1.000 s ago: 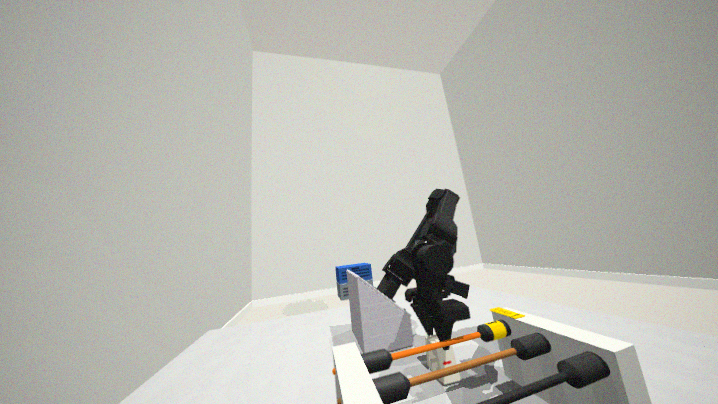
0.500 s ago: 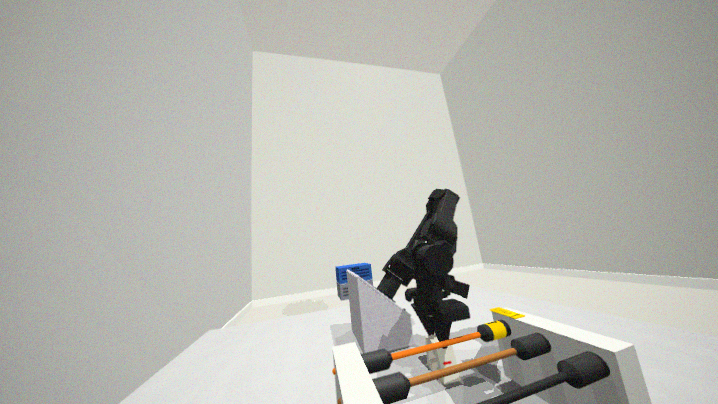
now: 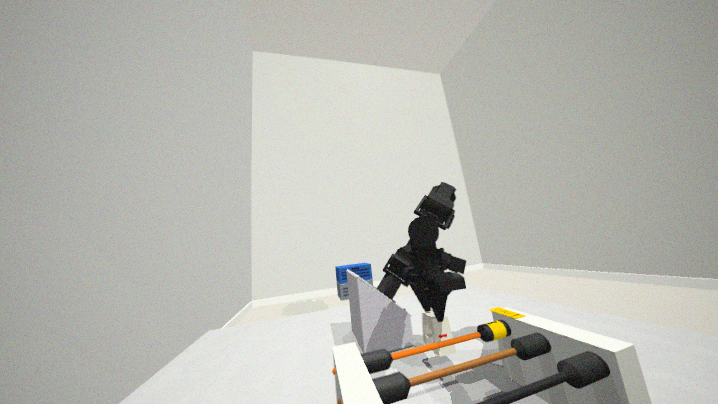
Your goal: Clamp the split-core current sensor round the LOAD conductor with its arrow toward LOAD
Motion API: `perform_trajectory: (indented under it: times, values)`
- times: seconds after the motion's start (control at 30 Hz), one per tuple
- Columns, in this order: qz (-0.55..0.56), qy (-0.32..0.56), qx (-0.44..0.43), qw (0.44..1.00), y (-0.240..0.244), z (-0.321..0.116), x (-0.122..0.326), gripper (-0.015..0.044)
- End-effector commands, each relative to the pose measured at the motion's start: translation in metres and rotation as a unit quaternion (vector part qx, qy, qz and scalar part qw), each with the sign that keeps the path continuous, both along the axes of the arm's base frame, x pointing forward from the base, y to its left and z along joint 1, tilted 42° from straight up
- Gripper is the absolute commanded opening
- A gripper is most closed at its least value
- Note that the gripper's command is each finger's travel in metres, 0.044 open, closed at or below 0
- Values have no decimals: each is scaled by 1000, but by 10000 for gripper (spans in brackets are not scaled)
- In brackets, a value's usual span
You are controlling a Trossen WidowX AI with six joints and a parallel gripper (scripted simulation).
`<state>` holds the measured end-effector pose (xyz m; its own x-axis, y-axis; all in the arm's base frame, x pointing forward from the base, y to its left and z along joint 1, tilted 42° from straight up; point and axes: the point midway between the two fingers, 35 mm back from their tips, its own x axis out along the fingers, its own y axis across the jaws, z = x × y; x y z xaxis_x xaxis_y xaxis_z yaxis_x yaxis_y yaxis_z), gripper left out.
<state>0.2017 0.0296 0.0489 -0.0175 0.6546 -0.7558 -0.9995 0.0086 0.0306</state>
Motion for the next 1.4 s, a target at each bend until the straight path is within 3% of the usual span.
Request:
perform_trajectory:
  times: [0.0,0.5,0.93,1.37]
  values:
    - [0,-1,-1,1000,-16,17,2,0]
    - [-11,10,5,1000,-45,52,5,0]
    - [-164,144,1,976,-45,52,14,0]
    - [-317,278,-3,907,-43,52,23,0]
